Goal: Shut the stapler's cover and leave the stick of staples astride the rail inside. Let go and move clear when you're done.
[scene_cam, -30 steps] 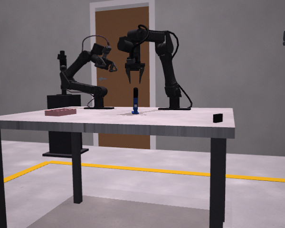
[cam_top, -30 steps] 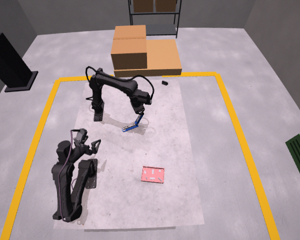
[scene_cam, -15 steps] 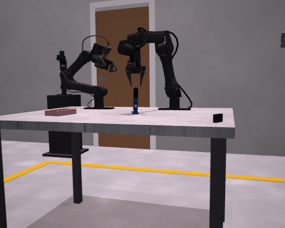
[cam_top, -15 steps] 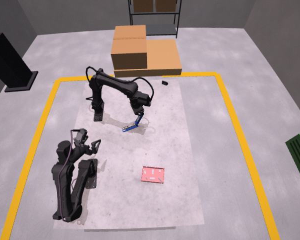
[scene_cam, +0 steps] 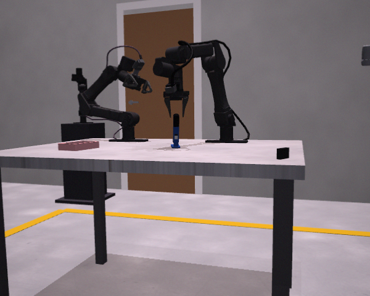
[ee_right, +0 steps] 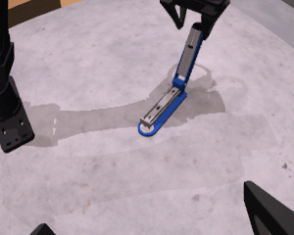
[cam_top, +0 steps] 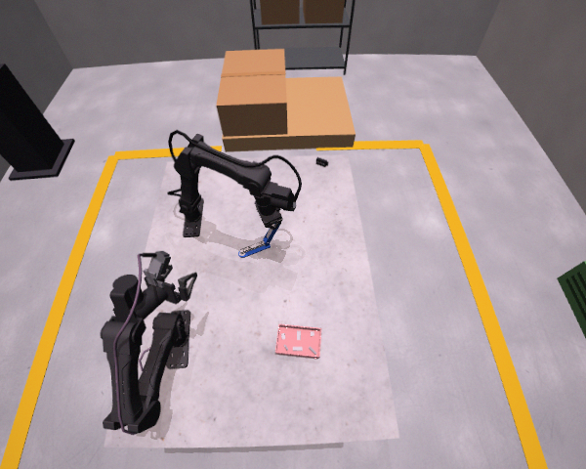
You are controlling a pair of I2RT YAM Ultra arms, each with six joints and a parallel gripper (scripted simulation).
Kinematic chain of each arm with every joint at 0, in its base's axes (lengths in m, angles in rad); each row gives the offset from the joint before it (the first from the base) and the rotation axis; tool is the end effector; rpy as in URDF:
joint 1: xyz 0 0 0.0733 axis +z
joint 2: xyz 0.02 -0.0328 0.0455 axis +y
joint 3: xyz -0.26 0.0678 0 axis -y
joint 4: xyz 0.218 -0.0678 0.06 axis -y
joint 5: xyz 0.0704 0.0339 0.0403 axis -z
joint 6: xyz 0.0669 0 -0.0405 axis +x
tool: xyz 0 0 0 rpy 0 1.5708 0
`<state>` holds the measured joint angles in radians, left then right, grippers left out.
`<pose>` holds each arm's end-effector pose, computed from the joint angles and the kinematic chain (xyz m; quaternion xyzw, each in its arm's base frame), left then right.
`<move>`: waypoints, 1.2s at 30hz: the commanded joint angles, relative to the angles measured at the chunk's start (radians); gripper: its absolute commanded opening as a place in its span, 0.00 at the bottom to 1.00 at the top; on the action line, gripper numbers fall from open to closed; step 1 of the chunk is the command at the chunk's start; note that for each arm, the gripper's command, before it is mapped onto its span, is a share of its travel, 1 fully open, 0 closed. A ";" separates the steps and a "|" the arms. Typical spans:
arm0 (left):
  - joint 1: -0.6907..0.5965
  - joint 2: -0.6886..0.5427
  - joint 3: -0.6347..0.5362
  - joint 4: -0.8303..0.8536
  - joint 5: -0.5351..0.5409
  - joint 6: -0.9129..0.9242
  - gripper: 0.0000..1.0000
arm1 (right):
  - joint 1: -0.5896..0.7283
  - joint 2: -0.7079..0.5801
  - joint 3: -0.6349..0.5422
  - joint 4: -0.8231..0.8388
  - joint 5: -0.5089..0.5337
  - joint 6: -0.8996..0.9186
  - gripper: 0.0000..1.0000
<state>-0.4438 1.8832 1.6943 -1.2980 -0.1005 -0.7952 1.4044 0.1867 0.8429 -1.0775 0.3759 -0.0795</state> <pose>0.3073 -0.1375 0.2477 -0.1765 0.9821 0.0165 0.0632 0.0267 0.0174 0.2932 -0.4823 0.6765 0.2048 0.5175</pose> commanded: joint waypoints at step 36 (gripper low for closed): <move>0.010 -0.006 -0.095 0.115 0.001 0.009 0.37 | 0.012 -0.006 -0.001 0.004 0.011 0.010 1.00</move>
<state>-0.4366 1.8828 1.6024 -1.1847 -0.0998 -0.7883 1.4044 0.1867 0.8429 -1.0775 0.3759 -0.0795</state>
